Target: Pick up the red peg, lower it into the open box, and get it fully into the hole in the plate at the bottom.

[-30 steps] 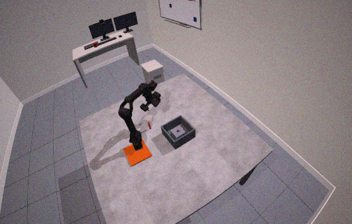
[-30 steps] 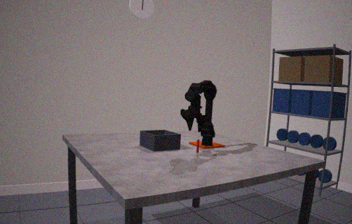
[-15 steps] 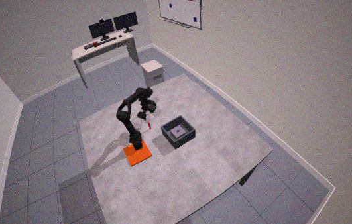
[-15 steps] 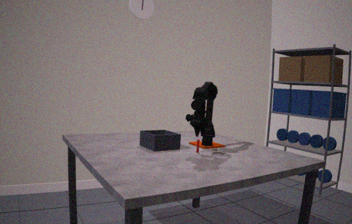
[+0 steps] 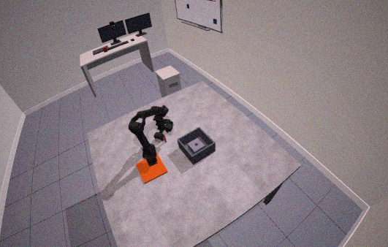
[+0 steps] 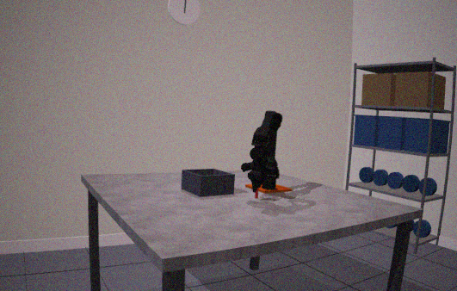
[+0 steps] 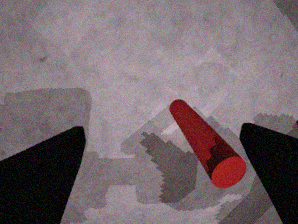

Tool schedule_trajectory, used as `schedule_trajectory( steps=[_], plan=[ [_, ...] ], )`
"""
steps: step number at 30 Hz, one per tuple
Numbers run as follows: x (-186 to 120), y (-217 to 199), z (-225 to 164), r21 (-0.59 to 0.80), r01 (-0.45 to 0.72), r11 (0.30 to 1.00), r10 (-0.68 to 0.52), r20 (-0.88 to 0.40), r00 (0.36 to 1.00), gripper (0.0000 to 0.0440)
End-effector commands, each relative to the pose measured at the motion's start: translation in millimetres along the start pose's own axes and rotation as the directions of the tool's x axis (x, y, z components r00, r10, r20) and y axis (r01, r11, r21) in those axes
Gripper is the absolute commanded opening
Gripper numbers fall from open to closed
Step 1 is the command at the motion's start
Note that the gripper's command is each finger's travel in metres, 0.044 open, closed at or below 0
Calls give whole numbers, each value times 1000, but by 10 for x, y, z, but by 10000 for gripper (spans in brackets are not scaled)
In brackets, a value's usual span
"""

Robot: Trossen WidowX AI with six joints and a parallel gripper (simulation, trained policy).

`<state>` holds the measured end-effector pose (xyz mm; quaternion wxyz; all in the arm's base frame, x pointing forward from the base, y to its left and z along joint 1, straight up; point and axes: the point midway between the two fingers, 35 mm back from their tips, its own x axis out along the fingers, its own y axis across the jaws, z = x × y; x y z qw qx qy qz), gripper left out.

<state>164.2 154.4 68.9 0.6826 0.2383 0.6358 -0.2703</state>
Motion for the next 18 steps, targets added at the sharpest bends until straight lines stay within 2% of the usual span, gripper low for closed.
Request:
schedule_trajectory(
  steps=[1, 3, 14, 18],
  plan=[
    [144, -33, 17, -19, 15, 1000, -14, 19, 1000, 428],
    [209, -54, 20, -29, 24, 999, -24, 23, 999, 396],
    [392, -141, 43, -27, 97, 995, -97, 17, 995, 107],
    [413, -156, 54, -26, 125, 992, -124, 19, 992, 23]
  ],
)
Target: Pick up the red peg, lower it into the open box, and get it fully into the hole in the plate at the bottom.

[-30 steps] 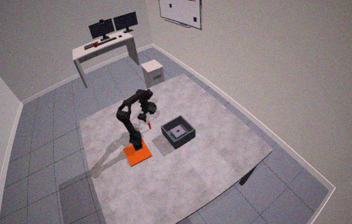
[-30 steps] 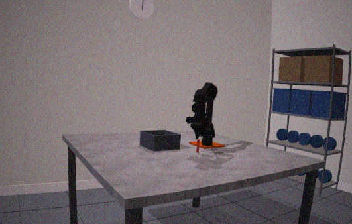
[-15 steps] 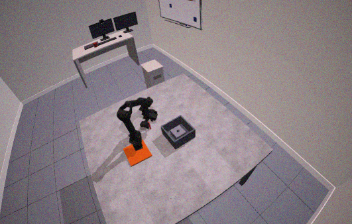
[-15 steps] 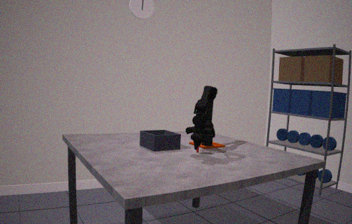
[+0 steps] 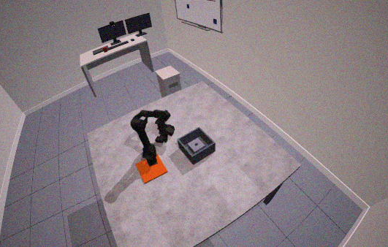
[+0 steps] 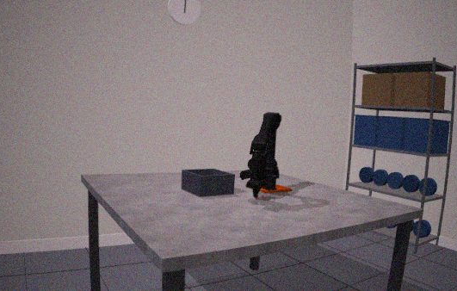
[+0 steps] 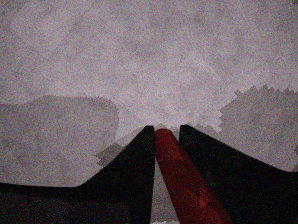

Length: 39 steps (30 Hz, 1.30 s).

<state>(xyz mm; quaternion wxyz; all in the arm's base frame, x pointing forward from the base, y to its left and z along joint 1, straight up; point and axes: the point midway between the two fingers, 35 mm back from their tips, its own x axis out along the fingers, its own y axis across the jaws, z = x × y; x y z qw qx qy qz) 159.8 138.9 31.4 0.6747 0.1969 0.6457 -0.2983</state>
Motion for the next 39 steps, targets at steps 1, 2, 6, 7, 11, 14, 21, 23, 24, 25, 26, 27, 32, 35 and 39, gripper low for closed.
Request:
schedule_trajectory(
  steps=[1, 2, 6, 7, 11, 14, 21, 23, 24, 25, 26, 27, 32, 35, 39],
  plan=[
    [-4, -22, 47, -6, 27, 1000, -26, 19, 999, 19],
    [-45, -19, 76, -8, 24, 1000, -24, 30, 999, 15],
    [-222, -25, 173, -12, 14, 1000, -14, 68, 998, 0],
    [-273, -30, 198, -12, 11, 1000, -11, 77, 997, 0],
    [-497, -36, 307, 0, -11, 1000, 11, 109, 994, 0],
    [-664, -36, 401, 21, -32, 999, 29, 134, 991, 0],
    [-923, -61, 657, 103, -71, 992, 51, 189, 981, 0],
    [-965, -62, 747, 131, -83, 988, 55, 204, 977, 0],
    [-985, -61, 794, 144, -89, 986, 57, 212, 976, 0],
    [-1004, -61, 842, 157, -95, 983, 59, 219, 974, 0],
    [-1022, -62, 889, 170, -100, 980, 60, 226, 972, 0],
    [-1038, -64, 937, 183, -105, 978, 60, 233, 971, 0],
    [-1092, -82, 1180, 241, -124, 962, 59, 262, 963, 0],
    [-1101, -100, 1329, 271, -132, 953, 54, 276, 960, 0],
    [-1089, -127, 1529, 303, -139, 943, 47, 292, 955, 0]
  ],
)
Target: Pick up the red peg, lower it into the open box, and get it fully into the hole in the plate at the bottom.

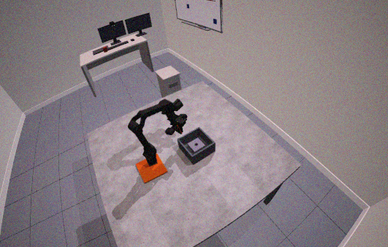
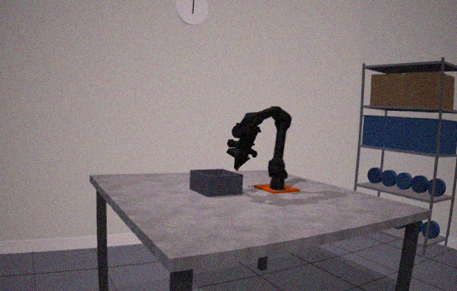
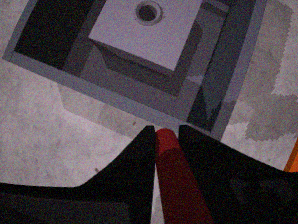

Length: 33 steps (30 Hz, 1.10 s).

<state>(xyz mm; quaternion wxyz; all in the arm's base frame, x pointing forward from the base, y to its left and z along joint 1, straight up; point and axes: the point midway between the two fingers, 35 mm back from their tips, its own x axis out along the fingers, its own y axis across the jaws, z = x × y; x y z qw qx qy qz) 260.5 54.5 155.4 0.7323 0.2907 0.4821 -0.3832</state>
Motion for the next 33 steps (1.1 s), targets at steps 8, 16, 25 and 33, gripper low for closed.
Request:
schedule_trajectory(
  steps=[8, 16, 25, 33],
  plan=[
    [253, 64, 452, 44, 11, 999, -12, 37, 999, 0],
    [499, 77, 715, 27, 11, 1000, -12, 27, 1000, 1],
    [754, 65, 867, -47, 4, 999, -5, -16, 1000, 3],
    [962, 60, 865, -130, -13, 991, 5, -66, 998, 0]
  ],
)
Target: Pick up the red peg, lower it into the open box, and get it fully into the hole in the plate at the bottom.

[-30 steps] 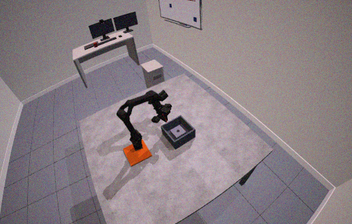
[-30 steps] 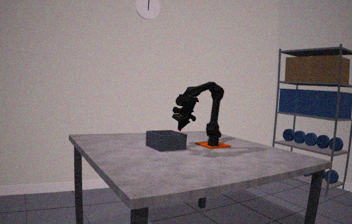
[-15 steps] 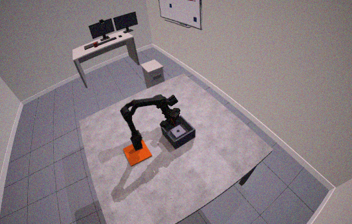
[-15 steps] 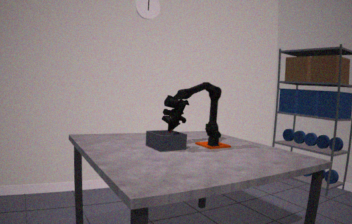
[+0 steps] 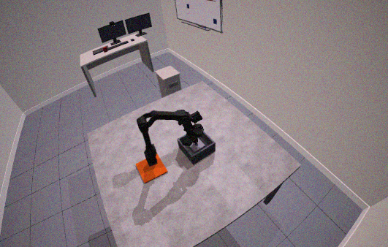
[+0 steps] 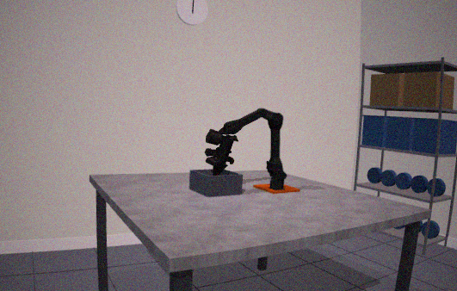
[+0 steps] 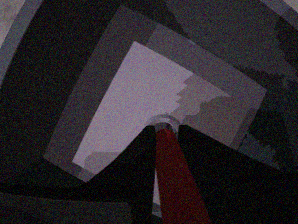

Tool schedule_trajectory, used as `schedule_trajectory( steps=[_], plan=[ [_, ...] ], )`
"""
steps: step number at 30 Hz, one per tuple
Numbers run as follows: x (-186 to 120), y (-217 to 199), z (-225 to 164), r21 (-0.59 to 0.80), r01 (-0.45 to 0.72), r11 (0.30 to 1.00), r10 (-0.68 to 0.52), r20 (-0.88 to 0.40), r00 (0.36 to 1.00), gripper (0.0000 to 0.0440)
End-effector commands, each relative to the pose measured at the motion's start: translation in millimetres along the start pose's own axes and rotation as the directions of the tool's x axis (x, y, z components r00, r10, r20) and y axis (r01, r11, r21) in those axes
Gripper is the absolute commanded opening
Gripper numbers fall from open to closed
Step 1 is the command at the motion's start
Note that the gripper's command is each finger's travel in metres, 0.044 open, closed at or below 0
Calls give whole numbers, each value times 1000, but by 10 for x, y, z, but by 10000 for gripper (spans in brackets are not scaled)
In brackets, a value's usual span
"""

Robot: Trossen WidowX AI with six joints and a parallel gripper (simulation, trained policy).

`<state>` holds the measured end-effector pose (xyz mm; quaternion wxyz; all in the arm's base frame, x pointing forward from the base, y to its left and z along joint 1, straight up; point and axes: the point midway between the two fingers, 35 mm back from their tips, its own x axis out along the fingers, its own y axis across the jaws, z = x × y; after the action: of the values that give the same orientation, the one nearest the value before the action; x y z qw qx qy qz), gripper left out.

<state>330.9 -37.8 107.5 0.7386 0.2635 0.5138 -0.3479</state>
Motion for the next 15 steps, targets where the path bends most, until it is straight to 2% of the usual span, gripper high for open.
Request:
schedule_trajectory(
  steps=[1, 4, 9, 15],
  plan=[
    [111, -7, -37, -40, 0, 999, -1, -32, 999, 3],
    [175, -12, -54, -66, -3, 998, 0, -54, 999, 46],
    [231, -28, -37, -78, -3, 997, -3, -86, 996, 166],
    [150, 5, 84, -128, -19, 992, 7, -91, 996, 175]
  ],
)
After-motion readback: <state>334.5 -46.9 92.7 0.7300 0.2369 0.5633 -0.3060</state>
